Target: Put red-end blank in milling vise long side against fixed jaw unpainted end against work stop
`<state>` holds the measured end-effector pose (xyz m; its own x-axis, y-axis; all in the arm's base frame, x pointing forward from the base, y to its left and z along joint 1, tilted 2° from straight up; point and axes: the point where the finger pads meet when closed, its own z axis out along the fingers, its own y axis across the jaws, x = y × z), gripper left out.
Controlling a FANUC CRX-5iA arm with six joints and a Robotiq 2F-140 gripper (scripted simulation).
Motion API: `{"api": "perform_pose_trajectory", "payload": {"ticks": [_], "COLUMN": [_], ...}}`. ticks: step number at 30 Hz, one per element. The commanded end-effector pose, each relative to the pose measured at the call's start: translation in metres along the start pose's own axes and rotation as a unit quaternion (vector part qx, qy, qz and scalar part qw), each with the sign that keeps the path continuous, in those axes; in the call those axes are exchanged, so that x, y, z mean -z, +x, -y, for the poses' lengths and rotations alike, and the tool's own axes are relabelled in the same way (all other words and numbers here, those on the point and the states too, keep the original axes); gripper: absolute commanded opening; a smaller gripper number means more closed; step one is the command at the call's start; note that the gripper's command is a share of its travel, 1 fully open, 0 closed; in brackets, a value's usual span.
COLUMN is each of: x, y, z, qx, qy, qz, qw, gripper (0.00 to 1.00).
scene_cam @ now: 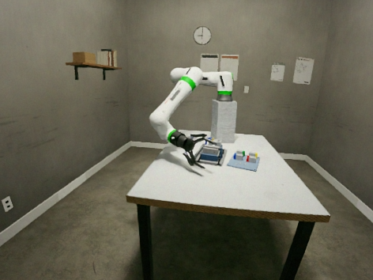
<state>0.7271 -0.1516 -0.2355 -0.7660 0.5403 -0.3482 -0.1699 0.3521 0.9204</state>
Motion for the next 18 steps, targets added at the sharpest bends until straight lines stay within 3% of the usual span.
{"api": "perform_pose_trajectory", "payload": {"ticks": [1, 17, 18], "x": [0.0001, 0.0001, 0.0001], "y": [-0.0013, -0.0013, -0.0013], "z": [-0.0009, -0.0009, -0.0009], "qx": [0.001, 0.001, 0.001], "qy": [0.000, 0.000, 0.000], "qz": [0.000, 0.000, 0.000], "qw": [1.000, 1.000, 1.000], "gripper": [1.00, 1.00, 0.33]}}
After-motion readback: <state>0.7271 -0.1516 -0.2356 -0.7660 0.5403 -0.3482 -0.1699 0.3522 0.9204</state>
